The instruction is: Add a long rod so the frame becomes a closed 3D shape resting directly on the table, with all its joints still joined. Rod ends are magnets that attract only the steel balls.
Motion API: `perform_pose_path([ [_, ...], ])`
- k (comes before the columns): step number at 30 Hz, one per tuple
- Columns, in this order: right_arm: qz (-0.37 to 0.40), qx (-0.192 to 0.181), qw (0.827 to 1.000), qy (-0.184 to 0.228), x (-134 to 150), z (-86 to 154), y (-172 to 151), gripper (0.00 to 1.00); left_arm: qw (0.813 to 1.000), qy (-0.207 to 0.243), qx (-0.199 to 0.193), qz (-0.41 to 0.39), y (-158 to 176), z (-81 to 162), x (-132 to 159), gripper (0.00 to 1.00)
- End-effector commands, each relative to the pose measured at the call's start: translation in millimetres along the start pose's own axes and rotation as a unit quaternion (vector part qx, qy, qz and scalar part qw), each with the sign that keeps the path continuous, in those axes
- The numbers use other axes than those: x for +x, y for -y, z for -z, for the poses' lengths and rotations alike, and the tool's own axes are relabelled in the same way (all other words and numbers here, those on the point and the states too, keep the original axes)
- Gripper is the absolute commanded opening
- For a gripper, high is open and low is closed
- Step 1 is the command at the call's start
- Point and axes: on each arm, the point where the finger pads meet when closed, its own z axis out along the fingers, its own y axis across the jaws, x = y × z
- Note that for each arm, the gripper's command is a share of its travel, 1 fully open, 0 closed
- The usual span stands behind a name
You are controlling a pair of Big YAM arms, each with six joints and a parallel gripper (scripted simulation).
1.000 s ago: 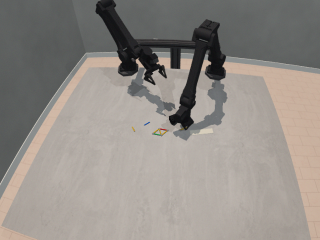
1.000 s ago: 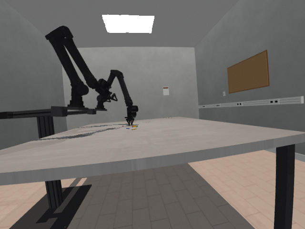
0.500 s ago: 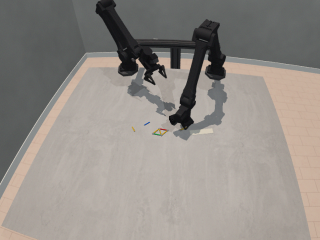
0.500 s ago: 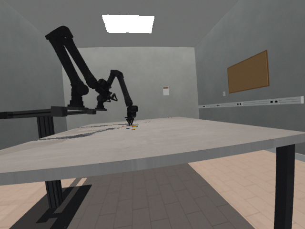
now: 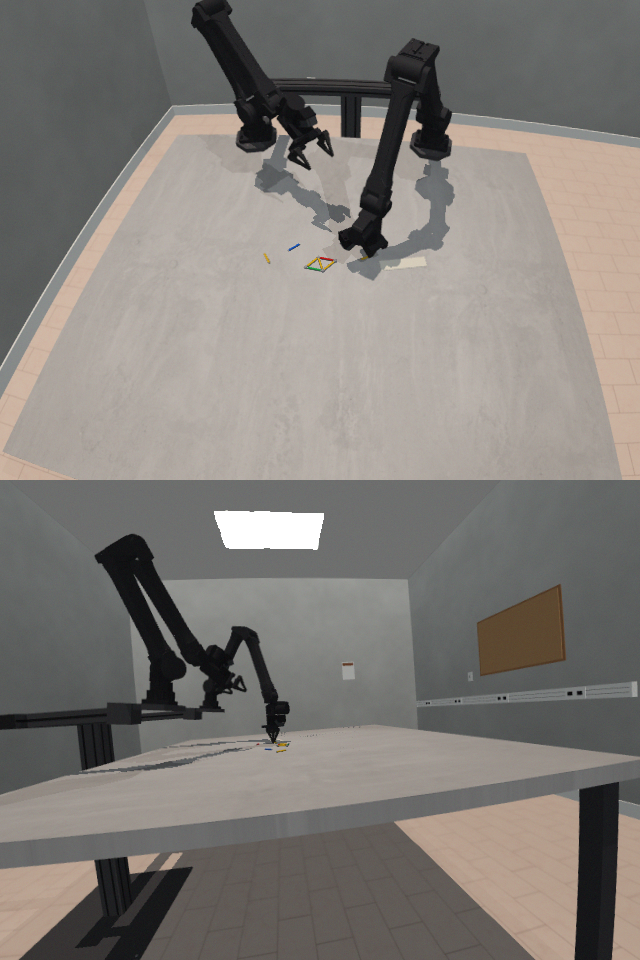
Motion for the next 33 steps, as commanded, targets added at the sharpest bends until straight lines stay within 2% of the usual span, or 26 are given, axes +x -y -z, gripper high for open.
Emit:
perform_pose_path([
  [1,0.0,0.001,1.0,0.016,-13.7,-1.8,0.8,1.0,1.0,0.007,-0.003,0.0,-2.0,2.5,-4.4,0.03],
  [4,0.0,0.001,1.0,0.016,-13.7,-1.8,0.8,1.0,1.0,0.007,-0.003,0.0,-2.0,2.5,-4.4,0.0],
  [9,0.0,0.001,1.0,0.016,-13.7,-1.8,0.8,1.0,1.0,0.007,-0.003,0.0,-2.0,2.5,-4.4,0.0],
  [18,0.0,0.001,1.0,0.016,-13.7,-1.8,0.8,1.0,1.0,0.012,-0.005,0.0,0.9,54.9,-8.8,0.0],
  [25,0.0,0.001,1.0,0.016,-13.7,-1.8,0.8,1.0,1.0,-0.001,0.001,0.026,20.9,41.7,-20.4,0.0],
  [30,0.0,0.001,1.0,0.016,-13.7,-1.8,0.8,1.0,1.0,-0.001,0.0,0.017,57.3,42.7,-51.8,0.0],
  [33,0.0,0.001,1.0,0.016,-13.7,-1.8,0.8,1.0,1.0,0.006,-0.003,0.008,65.0,51.3,-65.6,0.0],
])
